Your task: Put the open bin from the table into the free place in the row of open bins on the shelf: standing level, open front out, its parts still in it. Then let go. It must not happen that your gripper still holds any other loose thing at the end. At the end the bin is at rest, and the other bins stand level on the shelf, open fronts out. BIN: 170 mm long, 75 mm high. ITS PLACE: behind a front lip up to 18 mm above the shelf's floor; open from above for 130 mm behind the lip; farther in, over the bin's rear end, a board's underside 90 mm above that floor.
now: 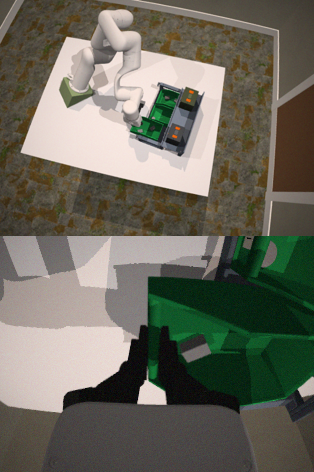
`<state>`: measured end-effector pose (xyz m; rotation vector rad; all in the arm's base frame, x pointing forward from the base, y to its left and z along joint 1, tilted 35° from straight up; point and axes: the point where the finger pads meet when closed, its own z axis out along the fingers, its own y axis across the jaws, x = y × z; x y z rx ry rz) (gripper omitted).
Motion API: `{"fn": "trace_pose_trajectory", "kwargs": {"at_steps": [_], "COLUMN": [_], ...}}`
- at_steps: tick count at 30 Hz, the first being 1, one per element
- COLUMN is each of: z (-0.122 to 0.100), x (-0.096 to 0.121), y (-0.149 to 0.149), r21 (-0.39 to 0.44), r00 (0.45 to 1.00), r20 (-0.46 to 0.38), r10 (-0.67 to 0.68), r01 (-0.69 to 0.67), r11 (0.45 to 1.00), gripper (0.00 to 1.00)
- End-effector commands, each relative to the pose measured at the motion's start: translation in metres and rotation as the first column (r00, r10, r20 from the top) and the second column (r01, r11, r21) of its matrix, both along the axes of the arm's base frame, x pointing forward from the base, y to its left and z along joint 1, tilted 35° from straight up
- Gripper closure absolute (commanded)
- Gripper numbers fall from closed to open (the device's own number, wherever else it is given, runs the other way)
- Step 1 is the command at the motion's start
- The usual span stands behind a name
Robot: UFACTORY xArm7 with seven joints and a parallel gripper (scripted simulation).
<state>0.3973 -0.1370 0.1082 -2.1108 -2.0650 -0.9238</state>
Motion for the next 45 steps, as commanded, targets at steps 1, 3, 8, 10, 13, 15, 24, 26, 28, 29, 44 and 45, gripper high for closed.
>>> {"fn": "trace_pose_trajectory", "kwargs": {"at_steps": [1,3,8,10,13,15,24,26,28,29,44,45], "z": [0.001,0.001,0.003,0.005,0.005,0.005,0.006,0.008,0.008,0.008,0.012,0.012], "x": [0.001,0.001,0.006,0.010,0.010,0.010,0.014,0.017,0.019,0.019,0.028,0.028], "y": [-0.002,-0.002,-0.002,-0.003,-0.003,-0.003,-0.003,-0.004,-0.004,-0.004,-0.005,-0.005], "r21": [-0.002,-0.002,-0.002,-0.002,-0.002,-0.002,-0.002,-0.002,-0.002,-0.002,-0.002,-0.002], "r00": [1.000,1.000,1.000,1.000,1.000,1.000,1.000,1.000,1.000,1.000,1.000,1.000], "r20": [0.002,0.002,0.002,0.002,0.002,0.002,0.002,0.002,0.002,0.002,0.002,0.002], "r10": [-0.003,-0.003,-0.003,-0.003,-0.003,-0.003,-0.003,-0.003,-0.003,-0.003,-0.003,-0.003], "r01": [0.003,0.003,0.003,0.003,0.003,0.003,0.003,0.003,0.003,0.003,0.003,0.003], "r11": [1.000,1.000,1.000,1.000,1.000,1.000,1.000,1.000,1.000,1.000,1.000,1.000], "gripper": [1.00,1.00,1.00,1.00,1.00,1.00,1.00,1.00,1.00,1.00,1.00,1.00]}}
